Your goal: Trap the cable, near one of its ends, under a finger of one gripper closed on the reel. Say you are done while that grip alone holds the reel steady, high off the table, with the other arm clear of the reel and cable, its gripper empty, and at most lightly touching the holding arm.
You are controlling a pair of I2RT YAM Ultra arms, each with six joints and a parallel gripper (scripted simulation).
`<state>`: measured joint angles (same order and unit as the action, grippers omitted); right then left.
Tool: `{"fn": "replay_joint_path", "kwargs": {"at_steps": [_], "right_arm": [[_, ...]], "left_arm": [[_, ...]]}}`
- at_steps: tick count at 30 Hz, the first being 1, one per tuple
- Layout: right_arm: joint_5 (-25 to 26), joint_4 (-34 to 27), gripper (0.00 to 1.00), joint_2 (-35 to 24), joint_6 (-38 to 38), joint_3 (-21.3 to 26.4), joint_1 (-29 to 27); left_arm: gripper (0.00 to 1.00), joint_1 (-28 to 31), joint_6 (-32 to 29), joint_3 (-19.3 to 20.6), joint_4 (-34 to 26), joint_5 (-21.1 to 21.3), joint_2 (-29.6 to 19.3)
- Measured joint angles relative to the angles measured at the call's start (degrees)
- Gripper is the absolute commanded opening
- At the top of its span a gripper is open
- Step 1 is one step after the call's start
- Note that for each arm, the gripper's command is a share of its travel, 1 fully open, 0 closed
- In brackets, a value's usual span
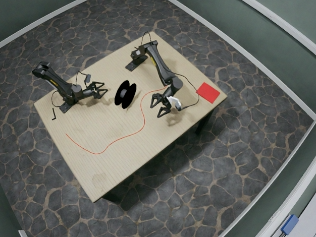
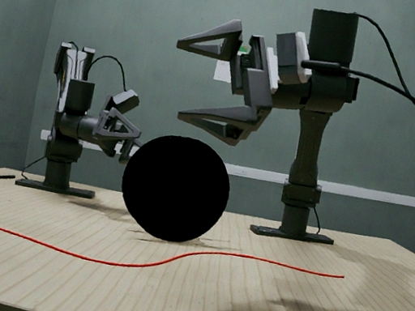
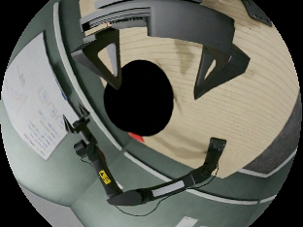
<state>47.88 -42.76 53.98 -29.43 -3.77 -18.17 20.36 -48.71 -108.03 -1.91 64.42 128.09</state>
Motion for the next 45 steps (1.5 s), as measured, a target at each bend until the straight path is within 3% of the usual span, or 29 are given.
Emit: {"fn": "replay_joint_path", "kwargs": {"at_steps": [9, 21, 36, 45], "right_arm": [[-0.5, 1.2, 1.0, 0.0, 0.2, -1.7, 0.0], [-2.4, 5.6, 1.0, 0.2, 1.5, -7.3, 0.0], [-7.8, 17.4, 1.0, 0.7, 5.2, -21.8, 0.0], [-12.7, 28.4, 1.0, 1.0, 8.4, -35.6, 0.0]], "left_arm": [[1.0, 0.0, 0.1, 0.0, 0.6, -1.0, -0.8], [1.0, 0.0, 1.9, 0.0, 3.0, -3.8, -4.5], [1.0, 0.0, 7.3, -1.9, 10.2, -11.0, -13.7], [1.0, 0.0, 12.2, -2.9, 17.6, -17.9, -21.8]]}}
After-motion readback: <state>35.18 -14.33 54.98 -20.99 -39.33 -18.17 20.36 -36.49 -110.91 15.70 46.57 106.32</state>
